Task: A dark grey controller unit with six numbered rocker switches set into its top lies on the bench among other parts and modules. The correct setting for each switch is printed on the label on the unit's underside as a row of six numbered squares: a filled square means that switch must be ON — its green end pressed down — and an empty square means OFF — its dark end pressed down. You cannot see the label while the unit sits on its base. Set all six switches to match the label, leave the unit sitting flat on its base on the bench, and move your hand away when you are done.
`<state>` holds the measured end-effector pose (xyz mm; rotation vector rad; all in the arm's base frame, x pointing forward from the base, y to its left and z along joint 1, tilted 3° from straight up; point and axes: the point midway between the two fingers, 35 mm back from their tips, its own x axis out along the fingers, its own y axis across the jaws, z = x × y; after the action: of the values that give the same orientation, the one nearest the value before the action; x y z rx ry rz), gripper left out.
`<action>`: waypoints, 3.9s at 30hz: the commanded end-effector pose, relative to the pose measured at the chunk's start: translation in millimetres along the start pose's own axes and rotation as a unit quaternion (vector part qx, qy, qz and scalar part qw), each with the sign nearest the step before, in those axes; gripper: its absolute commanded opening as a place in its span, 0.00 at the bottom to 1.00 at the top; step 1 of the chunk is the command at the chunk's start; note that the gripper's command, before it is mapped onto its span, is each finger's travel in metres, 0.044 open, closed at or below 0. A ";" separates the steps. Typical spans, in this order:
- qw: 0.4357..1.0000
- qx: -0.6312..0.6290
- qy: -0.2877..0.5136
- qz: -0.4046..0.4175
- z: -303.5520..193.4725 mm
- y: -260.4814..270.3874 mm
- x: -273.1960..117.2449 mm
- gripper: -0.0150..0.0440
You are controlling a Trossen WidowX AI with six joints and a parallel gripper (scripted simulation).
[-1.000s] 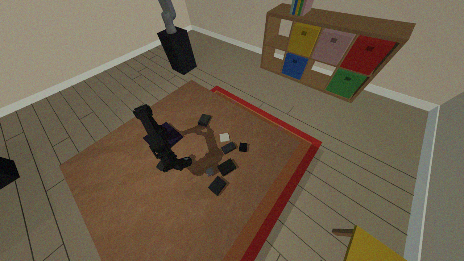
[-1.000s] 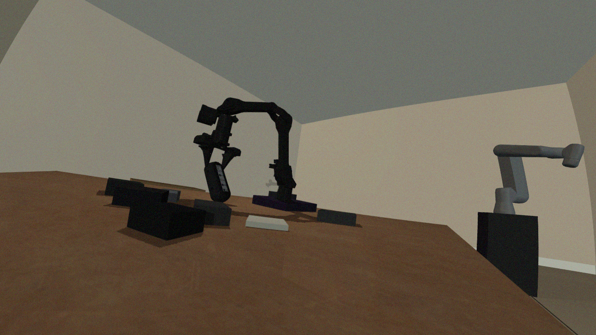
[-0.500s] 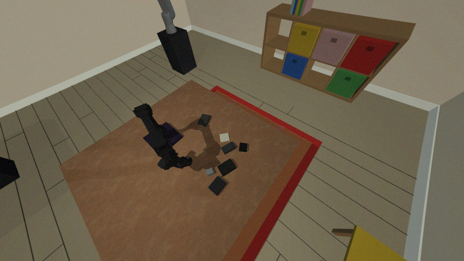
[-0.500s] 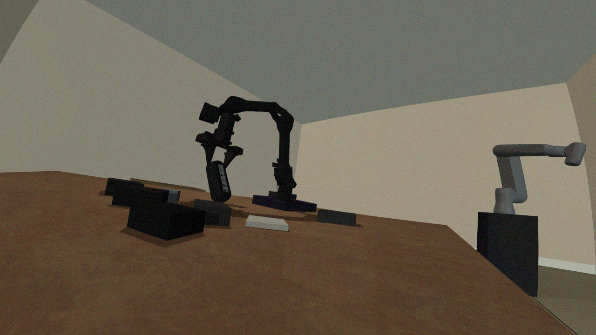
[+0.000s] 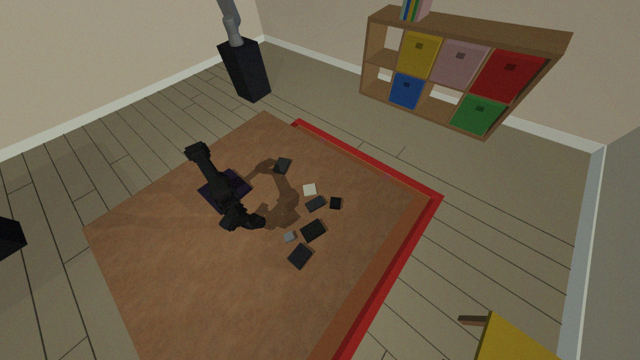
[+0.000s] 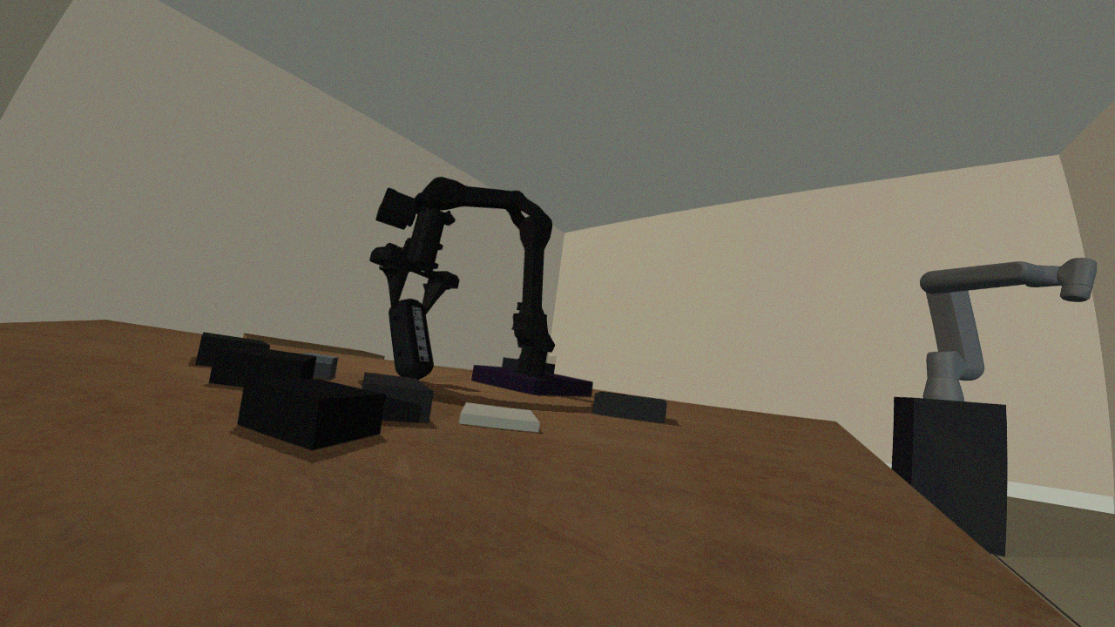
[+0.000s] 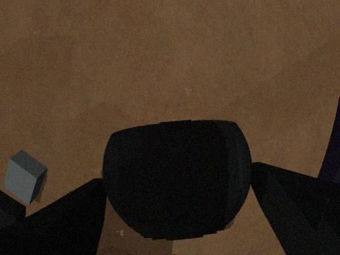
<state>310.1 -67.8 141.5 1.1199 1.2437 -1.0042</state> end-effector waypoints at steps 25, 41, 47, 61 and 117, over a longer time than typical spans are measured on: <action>1.000 -0.002 0.010 -0.004 -30.7 -0.4 -0.1 0.83; 1.000 -0.002 0.011 -0.004 -44.6 -0.4 -0.8 0.83; 1.000 -0.002 0.011 -0.004 -49.5 -0.5 -0.9 0.83; 1.000 -0.002 0.012 -0.004 -61.1 -0.5 -0.7 0.83; 1.000 -0.002 0.014 -0.004 -106.3 -0.6 6.2 0.83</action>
<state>293.2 35.2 143.1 1.1364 1.2606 -0.9769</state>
